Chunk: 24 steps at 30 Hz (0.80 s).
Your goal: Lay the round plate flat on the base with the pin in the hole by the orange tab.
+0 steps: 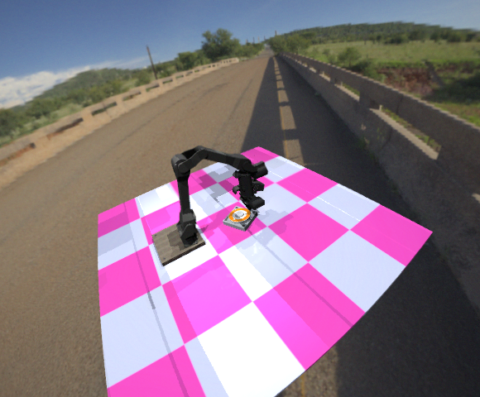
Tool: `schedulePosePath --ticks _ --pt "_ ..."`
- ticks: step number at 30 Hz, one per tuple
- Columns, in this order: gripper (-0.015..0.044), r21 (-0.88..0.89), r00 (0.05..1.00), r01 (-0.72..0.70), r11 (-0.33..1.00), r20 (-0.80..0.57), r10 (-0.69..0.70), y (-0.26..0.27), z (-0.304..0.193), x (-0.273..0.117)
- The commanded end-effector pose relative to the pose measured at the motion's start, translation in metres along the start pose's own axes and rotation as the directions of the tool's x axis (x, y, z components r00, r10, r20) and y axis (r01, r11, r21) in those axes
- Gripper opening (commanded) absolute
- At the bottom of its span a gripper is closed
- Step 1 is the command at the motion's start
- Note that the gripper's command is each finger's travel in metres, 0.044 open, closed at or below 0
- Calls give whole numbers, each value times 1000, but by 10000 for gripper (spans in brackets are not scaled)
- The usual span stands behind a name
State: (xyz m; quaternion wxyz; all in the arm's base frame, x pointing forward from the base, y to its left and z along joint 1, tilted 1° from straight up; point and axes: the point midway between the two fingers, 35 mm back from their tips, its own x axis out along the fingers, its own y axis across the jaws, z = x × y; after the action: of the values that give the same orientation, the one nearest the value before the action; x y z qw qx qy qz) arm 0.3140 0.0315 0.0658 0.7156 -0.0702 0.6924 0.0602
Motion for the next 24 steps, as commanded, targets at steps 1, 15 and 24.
schedulePosePath --ticks 1,15,24 --pt "0 -2 1000 2 1000 -7 -2 -7 -5 2" --pt "0 -2 1000 3 1000 -7 -3 -18 -14 2" --pt "0 -2 1000 3 1000 -7 -3 -23 -19 2"
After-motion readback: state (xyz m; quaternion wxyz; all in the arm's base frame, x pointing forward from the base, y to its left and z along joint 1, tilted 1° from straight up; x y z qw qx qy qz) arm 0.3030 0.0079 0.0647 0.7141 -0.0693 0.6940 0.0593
